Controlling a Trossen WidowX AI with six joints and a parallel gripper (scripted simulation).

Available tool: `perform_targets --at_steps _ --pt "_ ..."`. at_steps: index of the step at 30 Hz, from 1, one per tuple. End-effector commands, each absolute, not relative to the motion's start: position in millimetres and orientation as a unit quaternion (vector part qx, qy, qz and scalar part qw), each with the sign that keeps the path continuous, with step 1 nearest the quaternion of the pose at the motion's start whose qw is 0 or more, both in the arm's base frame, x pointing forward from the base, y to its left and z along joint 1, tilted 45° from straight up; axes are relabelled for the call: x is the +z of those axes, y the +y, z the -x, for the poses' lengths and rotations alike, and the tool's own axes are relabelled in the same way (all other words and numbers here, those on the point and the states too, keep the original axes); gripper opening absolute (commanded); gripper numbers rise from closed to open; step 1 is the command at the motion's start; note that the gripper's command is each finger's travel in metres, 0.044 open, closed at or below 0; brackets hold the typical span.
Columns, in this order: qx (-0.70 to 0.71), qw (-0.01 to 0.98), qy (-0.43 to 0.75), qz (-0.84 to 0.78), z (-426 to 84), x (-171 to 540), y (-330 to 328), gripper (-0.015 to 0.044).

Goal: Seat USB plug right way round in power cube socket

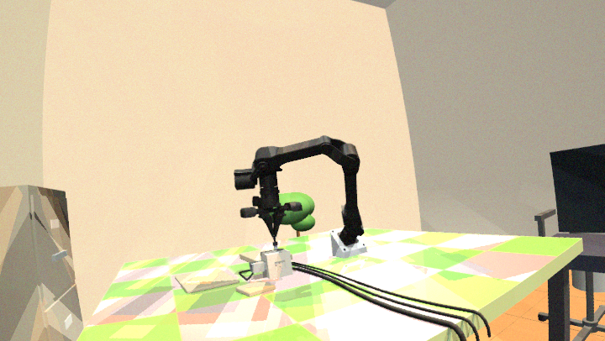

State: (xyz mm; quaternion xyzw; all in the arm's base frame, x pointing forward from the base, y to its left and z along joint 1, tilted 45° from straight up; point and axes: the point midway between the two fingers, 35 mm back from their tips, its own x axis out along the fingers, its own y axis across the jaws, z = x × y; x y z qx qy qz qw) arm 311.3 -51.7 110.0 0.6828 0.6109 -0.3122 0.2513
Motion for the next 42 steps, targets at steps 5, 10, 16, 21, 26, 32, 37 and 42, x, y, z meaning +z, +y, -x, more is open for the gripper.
perform_targets --at_steps 5,10,16,21,26,32,37,42 --pt "-0.311 0.256 0.612 -0.680 -310.7 108.3 -51.4 0.0000" --pt "-0.311 0.258 0.612 -0.680 -310.7 107.7 -51.2 0.0000" --pt "-0.311 0.259 0.612 -0.679 -310.7 107.1 -50.8 0.0000" --pt "-0.311 0.259 0.612 -0.679 -310.7 106.7 -50.4 0.0000" --pt "-0.311 0.259 0.612 -0.679 -310.8 106.2 -50.0 0.0000" --pt "-0.311 0.259 0.612 -0.679 -310.8 105.7 -49.5 0.0000" --pt "-0.311 0.259 0.612 -0.679 -310.9 105.3 -49.1 0.0000" --pt "-0.311 0.259 0.612 -0.679 -310.9 104.9 -48.7 0.0000"
